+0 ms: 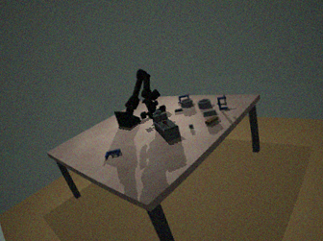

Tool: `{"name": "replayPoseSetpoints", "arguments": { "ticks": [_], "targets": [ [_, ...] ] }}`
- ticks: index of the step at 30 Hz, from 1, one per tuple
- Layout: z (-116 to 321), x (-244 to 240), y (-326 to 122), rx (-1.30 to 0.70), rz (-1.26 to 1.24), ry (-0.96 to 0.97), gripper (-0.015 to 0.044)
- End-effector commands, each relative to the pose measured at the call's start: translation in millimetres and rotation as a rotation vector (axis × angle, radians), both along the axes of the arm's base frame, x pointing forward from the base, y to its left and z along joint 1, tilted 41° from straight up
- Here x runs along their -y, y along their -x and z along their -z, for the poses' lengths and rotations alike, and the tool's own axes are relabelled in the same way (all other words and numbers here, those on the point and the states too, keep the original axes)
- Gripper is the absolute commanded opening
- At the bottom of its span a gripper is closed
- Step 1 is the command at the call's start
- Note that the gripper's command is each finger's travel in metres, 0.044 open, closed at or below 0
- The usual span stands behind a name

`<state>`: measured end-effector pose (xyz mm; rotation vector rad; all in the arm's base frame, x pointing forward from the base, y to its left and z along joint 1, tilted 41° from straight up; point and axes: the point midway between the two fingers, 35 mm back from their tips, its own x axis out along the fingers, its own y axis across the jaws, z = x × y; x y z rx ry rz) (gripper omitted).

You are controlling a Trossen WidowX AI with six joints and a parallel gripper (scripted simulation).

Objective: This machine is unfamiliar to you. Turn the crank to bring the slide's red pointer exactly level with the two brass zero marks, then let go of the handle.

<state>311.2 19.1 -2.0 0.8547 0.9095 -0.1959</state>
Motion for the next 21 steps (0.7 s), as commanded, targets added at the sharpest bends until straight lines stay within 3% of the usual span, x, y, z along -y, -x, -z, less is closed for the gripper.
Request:
{"name": "replayPoseSetpoints", "arguments": {
  "ticks": [1, 21],
  "targets": [
    [-3.1, -7.8, -4.5, 0.005, -0.017, -0.010, 0.0000],
    [-7.5, -11.9, -7.9, 0.005, -0.017, -0.010, 0.0000]
  ]
}}
